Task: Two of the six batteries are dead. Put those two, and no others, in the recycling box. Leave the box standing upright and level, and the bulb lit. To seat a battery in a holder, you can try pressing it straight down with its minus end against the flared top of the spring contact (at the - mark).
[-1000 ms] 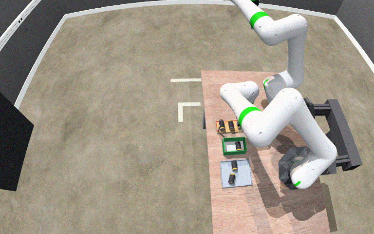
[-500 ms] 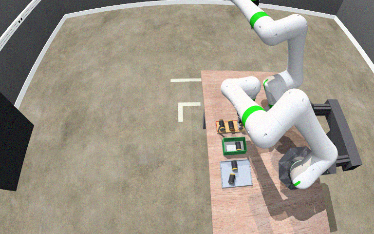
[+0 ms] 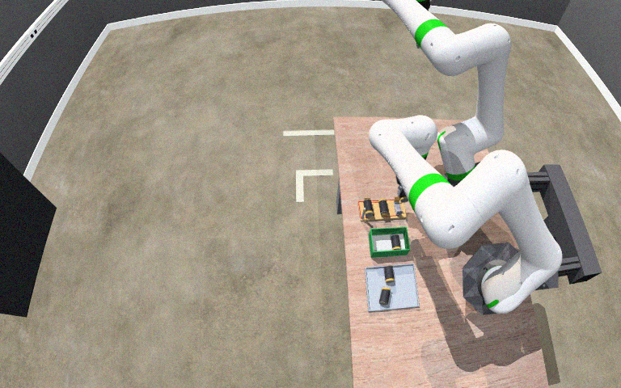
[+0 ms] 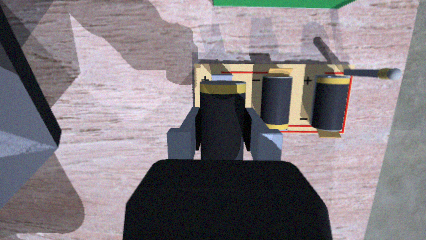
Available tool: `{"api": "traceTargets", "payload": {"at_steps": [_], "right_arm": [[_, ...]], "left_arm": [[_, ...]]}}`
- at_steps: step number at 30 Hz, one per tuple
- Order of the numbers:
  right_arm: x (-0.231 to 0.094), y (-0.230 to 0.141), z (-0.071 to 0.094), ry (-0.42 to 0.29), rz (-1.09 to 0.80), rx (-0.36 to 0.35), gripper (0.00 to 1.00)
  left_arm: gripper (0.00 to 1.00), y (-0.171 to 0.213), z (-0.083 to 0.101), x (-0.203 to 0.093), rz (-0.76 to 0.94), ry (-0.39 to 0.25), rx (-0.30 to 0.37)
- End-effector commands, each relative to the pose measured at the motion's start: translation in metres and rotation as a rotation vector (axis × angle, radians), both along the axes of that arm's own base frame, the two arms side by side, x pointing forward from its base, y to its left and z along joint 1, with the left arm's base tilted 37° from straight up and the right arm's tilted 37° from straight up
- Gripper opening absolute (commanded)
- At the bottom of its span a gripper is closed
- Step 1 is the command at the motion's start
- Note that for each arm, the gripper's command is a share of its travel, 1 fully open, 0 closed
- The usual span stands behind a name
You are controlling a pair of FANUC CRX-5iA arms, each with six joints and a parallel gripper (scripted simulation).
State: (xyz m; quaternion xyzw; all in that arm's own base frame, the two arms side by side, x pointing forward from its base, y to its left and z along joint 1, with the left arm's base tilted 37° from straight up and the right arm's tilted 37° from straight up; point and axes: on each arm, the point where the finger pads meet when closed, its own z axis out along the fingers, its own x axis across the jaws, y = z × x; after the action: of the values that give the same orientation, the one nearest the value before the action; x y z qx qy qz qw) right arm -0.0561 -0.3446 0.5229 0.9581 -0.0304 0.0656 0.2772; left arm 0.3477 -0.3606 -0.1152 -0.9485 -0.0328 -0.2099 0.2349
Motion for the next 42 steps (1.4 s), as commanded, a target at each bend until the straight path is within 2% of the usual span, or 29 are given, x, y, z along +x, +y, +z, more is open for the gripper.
{"api": "traceTargets", "payload": {"at_steps": [1, 26, 29, 31, 39, 42], "right_arm": [[-0.001, 0.0, 0.001, 0.0, -0.001, -0.002, 1.0], [-0.001, 0.0, 0.001, 0.0, -0.001, -0.002, 1.0], [-0.001, 0.0, 0.001, 0.0, -0.001, -0.002, 1.0], [-0.001, 0.0, 0.001, 0.0, -0.001, -0.002, 1.0], [-0.001, 0.0, 0.001, 0.0, -0.001, -0.002, 1.0], [-0.001, 0.0, 0.001, 0.0, -0.001, -0.002, 1.0]], "left_arm": [[0.57, -0.01, 0.016, -0.007, 0.0, -0.002, -0.003], [0.57, -0.005, 0.02, -0.005, -0.017, 0.008, 0.005], [0.57, 0.013, 0.034, 0.003, -0.017, 0.008, 0.005], [0.57, 0.013, 0.034, 0.003, -0.017, 0.008, 0.005], [0.57, 0.096, 0.099, 0.039, -0.017, 0.008, 0.005], [0.57, 0.119, 0.117, 0.049, -0.017, 0.008, 0.005]]}}
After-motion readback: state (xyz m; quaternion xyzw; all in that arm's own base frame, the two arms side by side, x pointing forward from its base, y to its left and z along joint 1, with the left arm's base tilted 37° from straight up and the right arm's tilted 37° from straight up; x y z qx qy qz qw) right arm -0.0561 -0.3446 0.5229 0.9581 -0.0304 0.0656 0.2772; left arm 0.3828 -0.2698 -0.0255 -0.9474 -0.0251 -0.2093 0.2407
